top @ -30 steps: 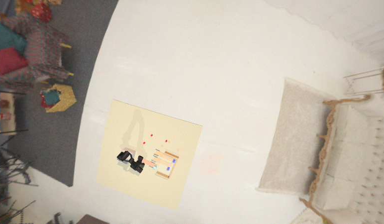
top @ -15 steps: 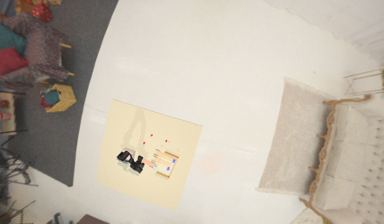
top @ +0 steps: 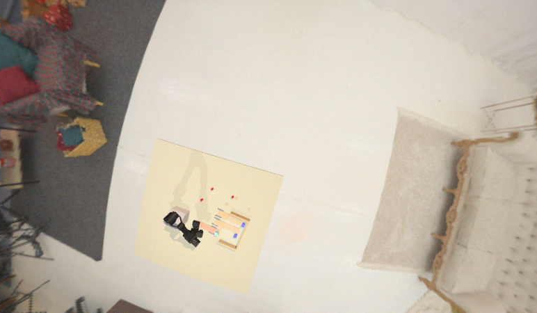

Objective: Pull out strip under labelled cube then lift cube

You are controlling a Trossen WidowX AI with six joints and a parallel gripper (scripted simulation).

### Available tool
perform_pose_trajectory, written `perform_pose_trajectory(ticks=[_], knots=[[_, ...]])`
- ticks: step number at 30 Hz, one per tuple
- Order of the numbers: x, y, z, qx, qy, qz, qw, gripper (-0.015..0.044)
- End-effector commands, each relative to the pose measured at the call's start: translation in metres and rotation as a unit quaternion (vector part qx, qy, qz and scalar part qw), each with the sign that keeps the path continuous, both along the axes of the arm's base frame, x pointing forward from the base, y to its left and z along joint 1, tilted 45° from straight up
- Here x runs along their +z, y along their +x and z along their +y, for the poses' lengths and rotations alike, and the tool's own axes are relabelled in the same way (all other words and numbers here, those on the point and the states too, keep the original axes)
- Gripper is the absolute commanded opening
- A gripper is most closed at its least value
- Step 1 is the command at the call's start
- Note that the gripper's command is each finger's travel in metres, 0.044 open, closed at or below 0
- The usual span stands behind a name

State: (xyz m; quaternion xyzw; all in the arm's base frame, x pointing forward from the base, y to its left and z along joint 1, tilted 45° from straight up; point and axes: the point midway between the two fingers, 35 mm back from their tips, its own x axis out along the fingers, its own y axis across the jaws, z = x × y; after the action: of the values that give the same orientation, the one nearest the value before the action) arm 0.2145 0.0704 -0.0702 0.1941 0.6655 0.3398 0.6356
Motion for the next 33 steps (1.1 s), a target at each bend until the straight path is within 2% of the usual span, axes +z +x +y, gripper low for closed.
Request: perform_pose_trajectory(ticks=[1,8,33], knots=[[0.0,0.015,0.0,0.007,0.002,-0.009,1.0,0.0263],[0.0,0.042,0.0,0.007,0.002,-0.009,1.0,0.044],[0.0,0.138,0.0,0.007,0.002,-0.012,1.0,0.044]])
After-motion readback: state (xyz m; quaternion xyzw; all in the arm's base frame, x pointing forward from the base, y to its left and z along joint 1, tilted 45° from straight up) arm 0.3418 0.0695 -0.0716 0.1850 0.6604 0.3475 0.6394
